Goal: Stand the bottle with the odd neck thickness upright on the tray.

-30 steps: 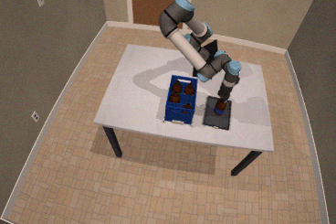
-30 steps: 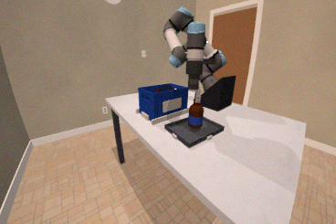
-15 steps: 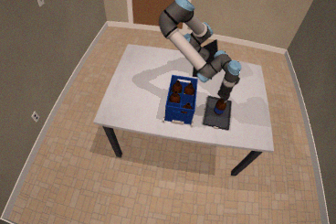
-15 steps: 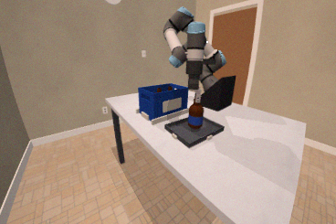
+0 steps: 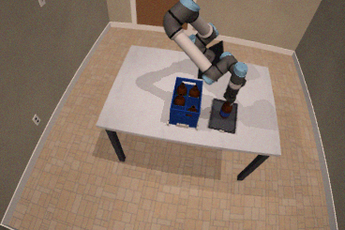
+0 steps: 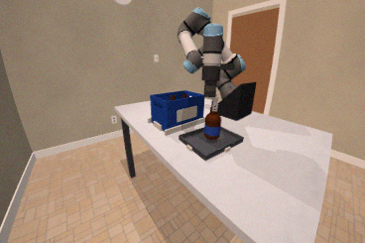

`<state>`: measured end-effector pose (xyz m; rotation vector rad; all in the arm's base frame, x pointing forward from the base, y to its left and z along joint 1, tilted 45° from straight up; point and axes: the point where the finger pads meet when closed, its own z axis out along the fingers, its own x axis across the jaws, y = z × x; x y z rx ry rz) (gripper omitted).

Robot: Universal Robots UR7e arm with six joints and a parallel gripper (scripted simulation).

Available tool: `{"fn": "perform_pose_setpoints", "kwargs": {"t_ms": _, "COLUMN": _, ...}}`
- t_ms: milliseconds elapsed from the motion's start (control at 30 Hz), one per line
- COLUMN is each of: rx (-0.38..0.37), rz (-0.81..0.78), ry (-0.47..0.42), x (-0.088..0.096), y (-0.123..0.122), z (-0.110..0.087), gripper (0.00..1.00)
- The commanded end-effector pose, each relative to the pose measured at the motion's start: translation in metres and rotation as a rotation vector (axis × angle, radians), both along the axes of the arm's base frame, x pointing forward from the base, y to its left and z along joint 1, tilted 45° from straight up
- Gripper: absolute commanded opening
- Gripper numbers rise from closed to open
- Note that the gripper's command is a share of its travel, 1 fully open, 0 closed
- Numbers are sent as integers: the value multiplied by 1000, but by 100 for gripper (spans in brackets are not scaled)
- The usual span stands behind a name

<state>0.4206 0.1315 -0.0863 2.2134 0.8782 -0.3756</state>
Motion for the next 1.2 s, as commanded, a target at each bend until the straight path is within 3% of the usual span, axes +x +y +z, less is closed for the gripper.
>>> {"fn": "perform_pose_setpoints", "kwargs": {"t_ms": 0, "rx": -1, "rz": -1, "ry": 2, "x": -1, "y": -2, "z": -1, "gripper": 0}}
{"fn": "perform_pose_setpoints", "kwargs": {"t_ms": 1167, "rx": -2, "rz": -1, "ry": 4, "x": -2, "y": -12, "z": -10, "gripper": 0}}
